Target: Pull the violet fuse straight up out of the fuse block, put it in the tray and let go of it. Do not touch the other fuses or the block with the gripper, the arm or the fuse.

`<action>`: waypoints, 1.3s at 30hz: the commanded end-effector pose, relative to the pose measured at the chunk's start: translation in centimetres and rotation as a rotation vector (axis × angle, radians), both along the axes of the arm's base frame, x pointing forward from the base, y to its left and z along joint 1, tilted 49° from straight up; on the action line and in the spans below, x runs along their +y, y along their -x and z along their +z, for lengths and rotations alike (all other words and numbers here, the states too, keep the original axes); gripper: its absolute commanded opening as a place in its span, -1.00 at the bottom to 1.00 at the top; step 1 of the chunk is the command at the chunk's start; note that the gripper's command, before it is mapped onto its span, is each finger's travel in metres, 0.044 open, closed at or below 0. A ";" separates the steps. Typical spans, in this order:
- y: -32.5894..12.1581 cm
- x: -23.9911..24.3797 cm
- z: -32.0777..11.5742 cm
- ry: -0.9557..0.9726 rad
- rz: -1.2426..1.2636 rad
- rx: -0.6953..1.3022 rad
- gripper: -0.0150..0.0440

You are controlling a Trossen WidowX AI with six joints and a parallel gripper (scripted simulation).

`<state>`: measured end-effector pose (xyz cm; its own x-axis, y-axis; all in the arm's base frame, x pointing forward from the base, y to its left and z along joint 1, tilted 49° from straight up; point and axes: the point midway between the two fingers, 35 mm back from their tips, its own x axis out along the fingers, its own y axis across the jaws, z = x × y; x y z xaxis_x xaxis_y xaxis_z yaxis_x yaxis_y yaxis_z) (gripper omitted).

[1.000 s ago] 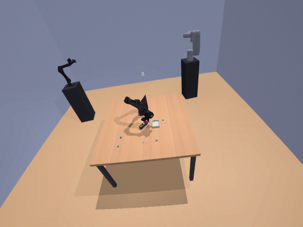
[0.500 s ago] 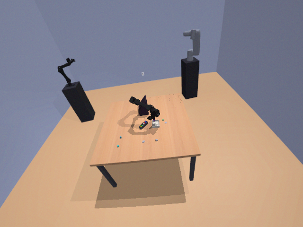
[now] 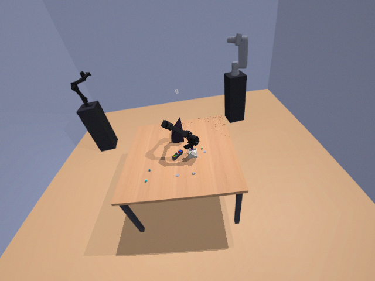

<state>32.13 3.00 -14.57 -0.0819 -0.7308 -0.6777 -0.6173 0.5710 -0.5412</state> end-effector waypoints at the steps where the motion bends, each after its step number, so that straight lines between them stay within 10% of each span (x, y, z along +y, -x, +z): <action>1: 0.4 -0.8 -0.5 0.007 -0.002 0.013 -0.49; 19: 0.6 -2.3 -1.8 0.009 -0.002 0.013 -0.49; 31: 0.4 -2.0 -1.8 0.004 -0.003 0.004 0.58; 39: 0.2 0.7 0.8 0.007 -0.002 0.013 0.63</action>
<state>31.80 3.51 -14.03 -0.0849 -0.7374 -0.6701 -0.6298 0.5608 -0.5374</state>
